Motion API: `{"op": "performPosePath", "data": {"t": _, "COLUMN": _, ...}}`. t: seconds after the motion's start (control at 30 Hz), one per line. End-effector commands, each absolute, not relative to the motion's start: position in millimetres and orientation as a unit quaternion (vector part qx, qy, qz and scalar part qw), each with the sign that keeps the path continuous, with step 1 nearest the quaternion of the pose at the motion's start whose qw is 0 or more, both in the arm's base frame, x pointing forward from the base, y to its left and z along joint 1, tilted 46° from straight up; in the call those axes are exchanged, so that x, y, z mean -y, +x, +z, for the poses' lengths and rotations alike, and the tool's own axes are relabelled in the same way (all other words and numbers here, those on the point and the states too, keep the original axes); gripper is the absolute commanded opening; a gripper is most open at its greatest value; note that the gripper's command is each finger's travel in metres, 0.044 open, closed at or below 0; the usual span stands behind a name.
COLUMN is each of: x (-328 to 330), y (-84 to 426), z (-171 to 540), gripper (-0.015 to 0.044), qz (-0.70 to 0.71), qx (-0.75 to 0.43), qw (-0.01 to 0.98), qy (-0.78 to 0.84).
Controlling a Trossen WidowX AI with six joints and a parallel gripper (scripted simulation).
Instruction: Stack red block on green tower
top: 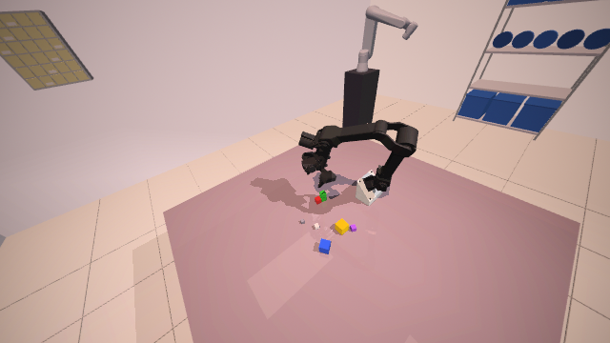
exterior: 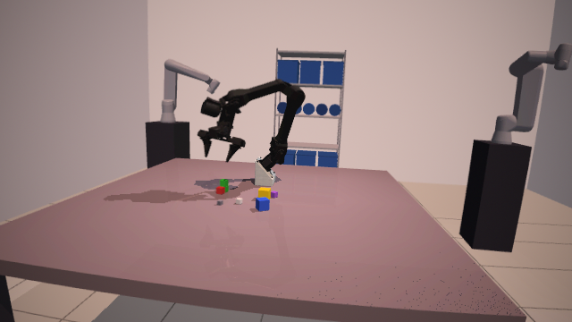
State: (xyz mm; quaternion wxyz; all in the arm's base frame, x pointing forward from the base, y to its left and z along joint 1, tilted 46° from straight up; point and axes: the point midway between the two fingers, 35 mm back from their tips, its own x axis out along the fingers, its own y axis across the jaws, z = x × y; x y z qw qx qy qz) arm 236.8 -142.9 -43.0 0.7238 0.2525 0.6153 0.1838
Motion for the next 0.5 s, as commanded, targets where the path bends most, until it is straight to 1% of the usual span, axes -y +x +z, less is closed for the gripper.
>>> {"op": "performPosePath", "data": {"t": 0.0, "x": 124.7, "y": 240.1, "z": -57.8, "gripper": 0.044, "qz": 0.204, "qx": -0.653, "qw": 0.676, "qy": 0.275}}
{"op": "performPosePath", "data": {"t": 0.2, "x": 97.1, "y": 236.4, "z": -75.7, "gripper": 0.044, "qz": 0.228, "qx": -0.703, "qw": 0.604, "qy": 0.299}}
{"op": "performPosePath", "data": {"t": 0.47, "x": 93.3, "y": 233.9, "z": -78.8, "gripper": 0.044, "qz": 0.229, "qx": -0.704, "qw": 0.601, "qy": 0.3}}
